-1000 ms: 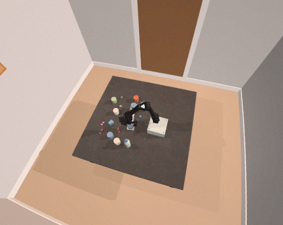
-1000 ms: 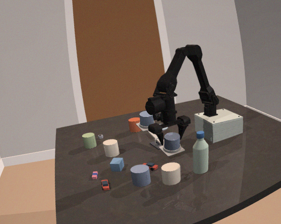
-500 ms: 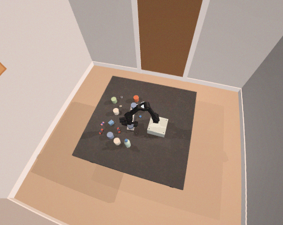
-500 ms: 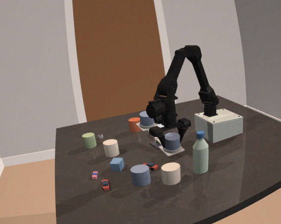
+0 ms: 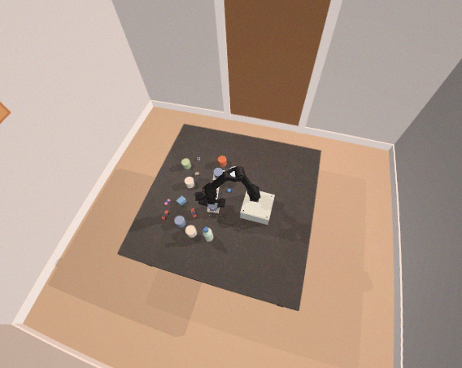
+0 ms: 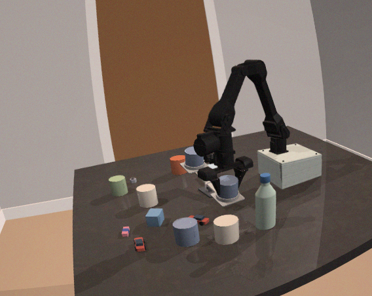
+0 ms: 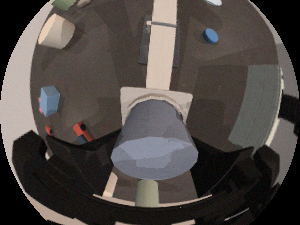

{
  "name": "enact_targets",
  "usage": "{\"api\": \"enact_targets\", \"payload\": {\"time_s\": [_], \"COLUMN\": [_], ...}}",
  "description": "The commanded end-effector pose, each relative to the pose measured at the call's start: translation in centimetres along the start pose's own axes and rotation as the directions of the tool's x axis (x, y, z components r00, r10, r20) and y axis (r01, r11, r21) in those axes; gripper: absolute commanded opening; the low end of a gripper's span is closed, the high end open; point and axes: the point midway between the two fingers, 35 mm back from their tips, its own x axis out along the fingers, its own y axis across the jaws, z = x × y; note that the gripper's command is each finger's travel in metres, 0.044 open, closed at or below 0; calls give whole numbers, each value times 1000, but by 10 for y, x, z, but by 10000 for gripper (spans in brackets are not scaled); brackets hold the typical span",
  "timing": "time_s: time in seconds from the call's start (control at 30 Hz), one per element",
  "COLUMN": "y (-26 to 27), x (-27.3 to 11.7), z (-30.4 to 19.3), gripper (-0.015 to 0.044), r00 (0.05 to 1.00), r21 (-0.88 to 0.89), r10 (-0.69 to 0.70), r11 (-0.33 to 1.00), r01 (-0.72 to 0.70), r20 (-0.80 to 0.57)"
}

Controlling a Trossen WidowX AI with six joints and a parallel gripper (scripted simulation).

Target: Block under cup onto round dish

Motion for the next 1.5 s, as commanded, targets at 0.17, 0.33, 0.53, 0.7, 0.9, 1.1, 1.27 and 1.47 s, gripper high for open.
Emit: {"api": "enact_targets", "payload": {"time_s": [0.17, 0.33, 0.53, 0.7, 0.9, 1.1, 1.27, 1.47], "y": [1, 2, 4, 5, 6, 7, 7, 8], "x": [-6, -11, -19, -25, -32, -39, -46, -53], "z": [1, 0, 0, 0, -1, -1, -1, -1], "gripper": [64, 0, 0, 0, 0, 0, 0, 0], "r00": [1000, 1000, 1000, 1000, 1000, 1000, 1000, 1000], "r21": [5, 5, 5, 5, 5, 5, 5, 5], "r10": [0, 0, 0, 0, 0, 1, 1, 1], "r11": [1000, 1000, 1000, 1000, 1000, 1000, 1000, 1000], "r01": [0, 0, 0, 0, 0, -1, -1, -1], "r20": [6, 6, 6, 6, 6, 6, 6, 6]}}
